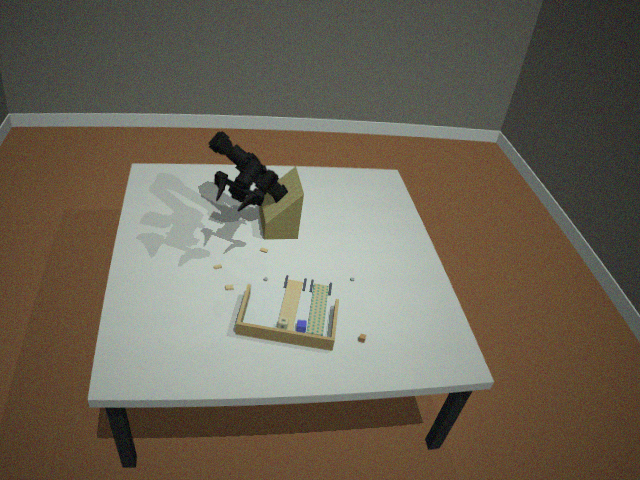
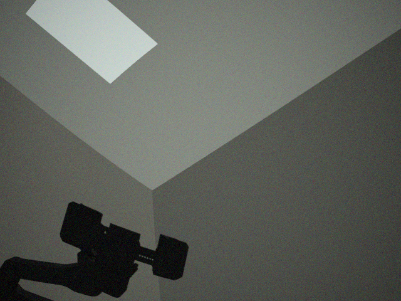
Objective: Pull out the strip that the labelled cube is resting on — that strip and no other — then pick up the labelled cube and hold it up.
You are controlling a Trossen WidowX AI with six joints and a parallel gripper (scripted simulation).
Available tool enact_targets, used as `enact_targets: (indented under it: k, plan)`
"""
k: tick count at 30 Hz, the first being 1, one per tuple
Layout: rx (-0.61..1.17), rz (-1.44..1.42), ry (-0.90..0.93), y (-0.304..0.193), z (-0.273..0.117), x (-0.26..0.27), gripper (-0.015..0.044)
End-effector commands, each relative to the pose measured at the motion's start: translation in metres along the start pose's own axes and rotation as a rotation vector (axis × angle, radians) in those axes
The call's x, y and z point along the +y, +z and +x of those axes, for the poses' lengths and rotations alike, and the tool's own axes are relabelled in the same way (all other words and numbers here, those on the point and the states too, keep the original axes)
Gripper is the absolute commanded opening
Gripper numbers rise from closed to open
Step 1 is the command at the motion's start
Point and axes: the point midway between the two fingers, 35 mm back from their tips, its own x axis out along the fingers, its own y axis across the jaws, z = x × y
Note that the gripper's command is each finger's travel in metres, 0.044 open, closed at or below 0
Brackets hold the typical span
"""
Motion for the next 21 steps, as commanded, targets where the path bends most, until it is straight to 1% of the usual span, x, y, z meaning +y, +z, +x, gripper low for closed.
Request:
enact_targets:
  k: [1,3,8,15,21]
  plan:
    - [0.000,-0.022,-0.004,0.000,0.000,-0.002,0.0400]
    - [0.001,-0.194,-0.040,-0.002,0.002,-0.014,0.0400]
    - [0.050,-0.852,-0.171,-0.003,0.004,-0.064,0.0400]
    - [0.236,-1.764,-0.323,0.006,-0.003,-0.132,0.0400]
    - [0.371,-2.167,-0.371,0.016,-0.009,-0.161,0.0400]
